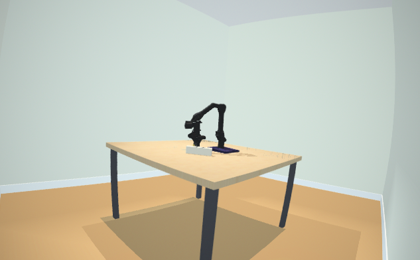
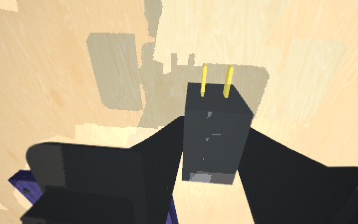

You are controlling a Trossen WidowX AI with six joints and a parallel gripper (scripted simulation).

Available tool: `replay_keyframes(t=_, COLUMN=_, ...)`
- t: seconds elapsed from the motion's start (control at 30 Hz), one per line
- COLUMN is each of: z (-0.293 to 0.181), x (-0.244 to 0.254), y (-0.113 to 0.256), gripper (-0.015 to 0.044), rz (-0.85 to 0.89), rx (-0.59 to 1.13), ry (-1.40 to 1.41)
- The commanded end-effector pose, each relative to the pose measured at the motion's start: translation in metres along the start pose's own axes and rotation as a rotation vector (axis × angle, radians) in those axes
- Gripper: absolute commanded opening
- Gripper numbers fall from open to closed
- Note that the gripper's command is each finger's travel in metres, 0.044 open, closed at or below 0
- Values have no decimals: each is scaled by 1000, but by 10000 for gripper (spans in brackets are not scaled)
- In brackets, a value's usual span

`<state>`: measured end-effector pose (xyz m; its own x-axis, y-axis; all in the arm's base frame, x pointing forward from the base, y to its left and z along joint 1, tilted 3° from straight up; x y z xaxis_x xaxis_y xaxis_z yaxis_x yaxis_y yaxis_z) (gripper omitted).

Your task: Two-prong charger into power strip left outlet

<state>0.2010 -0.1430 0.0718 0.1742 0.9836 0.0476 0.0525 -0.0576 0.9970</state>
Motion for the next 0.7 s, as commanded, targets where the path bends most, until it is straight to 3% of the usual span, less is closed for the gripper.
replay_keyframes(t=0.0, z=-1, x=0, y=18, gripper=0, rz=-4, rx=-13, ry=3)
replay_keyframes(t=0.17, z=-3, x=0, y=35, gripper=0, rz=-3, rx=-13, ry=2)
replay_keyframes(t=0.67, z=7, x=20, y=28, gripper=0, rz=-11, rx=-13, ry=105)
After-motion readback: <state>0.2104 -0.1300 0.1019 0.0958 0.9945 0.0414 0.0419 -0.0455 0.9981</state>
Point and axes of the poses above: the point midway between the two fingers, 35 mm back from their tips, its own y axis back along the fingers, its own x axis across the jaws, z = x × y, the point moved 3 cm from there along y, back along the fingers, and after that the axes turned 8 degrees about y, right-handed, at the moved point
